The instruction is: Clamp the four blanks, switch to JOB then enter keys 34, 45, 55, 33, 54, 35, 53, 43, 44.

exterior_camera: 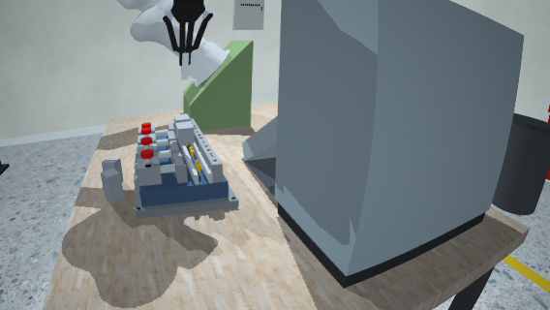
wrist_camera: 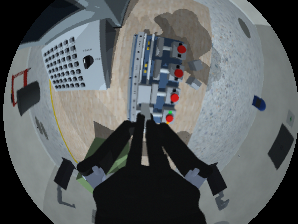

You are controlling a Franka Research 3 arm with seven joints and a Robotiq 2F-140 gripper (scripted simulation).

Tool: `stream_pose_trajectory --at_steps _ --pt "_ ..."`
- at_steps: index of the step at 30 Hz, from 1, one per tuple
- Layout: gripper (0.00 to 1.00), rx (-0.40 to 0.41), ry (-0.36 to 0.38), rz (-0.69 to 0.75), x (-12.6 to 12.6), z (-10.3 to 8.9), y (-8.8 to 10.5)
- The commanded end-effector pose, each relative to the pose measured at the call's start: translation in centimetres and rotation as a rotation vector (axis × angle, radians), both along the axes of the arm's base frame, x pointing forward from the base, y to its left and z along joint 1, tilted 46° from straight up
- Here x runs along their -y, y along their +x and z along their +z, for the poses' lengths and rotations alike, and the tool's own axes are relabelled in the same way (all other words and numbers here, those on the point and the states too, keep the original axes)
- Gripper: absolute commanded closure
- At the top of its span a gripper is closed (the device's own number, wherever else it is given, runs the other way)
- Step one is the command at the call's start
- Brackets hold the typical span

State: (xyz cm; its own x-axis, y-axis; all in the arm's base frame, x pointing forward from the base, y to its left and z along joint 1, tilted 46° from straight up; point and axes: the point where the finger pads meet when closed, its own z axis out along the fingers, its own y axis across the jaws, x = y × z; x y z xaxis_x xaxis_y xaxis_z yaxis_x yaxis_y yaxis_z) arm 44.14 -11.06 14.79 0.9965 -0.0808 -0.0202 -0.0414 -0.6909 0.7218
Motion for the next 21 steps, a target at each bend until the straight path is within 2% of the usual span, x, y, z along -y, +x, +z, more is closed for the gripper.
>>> stream_pose_trajectory --at_steps 1,13,15,19,21 --pt "1.0 -0.002 0.003 0.002 -0.2 0.1 0.0" --pt "1.0 -0.002 0.003 0.002 -0.1 0.2 0.1" --pt "1.0 -0.001 0.002 0.003 1.3 1.7 0.1" --pt "1.0 -0.001 0.002 0.002 6.4 6.9 -0.3" --pt "1.0 -0.001 0.002 0.002 6.4 6.9 -0.3"
